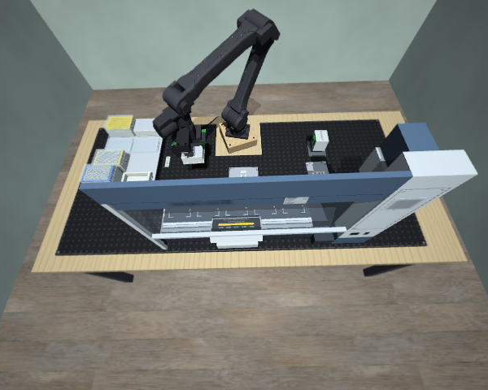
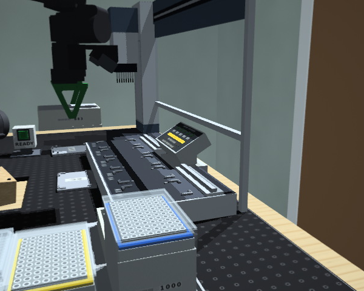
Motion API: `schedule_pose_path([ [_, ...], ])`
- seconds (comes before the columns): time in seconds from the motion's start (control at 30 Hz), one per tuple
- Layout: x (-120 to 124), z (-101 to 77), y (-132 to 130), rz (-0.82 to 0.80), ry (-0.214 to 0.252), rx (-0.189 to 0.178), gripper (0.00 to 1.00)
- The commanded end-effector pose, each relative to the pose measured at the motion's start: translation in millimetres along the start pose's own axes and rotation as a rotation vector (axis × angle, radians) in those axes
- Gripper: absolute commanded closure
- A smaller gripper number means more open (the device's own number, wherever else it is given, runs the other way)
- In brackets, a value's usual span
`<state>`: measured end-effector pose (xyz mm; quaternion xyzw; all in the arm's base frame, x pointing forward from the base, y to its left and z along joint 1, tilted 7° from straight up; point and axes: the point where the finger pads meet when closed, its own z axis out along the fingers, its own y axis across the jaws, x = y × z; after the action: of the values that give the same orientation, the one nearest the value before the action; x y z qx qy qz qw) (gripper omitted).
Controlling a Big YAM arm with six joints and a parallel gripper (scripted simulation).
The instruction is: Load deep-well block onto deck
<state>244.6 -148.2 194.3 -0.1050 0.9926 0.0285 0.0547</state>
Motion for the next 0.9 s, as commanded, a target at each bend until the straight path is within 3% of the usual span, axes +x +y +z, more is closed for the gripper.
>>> schedule_pose_path([
  [0.0, -3, -10.9, 16, 0.027, -0.019, 0.020, 1.00],
  [0.67, -5, -9.0, 105, 0.028, -0.020, 0.016, 1.00],
  [0.73, -5, -9.0, 105, 0.028, -0.020, 0.016, 1.00],
  [0.77, -13, -19.1, 108, 0.025, -0.046, 0.027, 1.00],
  [0.8, -5, -9.2, 115, 0.028, -0.021, 0.016, 1.00],
  [0.87, -5, -8.7, 125, 0.028, -0.020, 0.014, 1.00],
])
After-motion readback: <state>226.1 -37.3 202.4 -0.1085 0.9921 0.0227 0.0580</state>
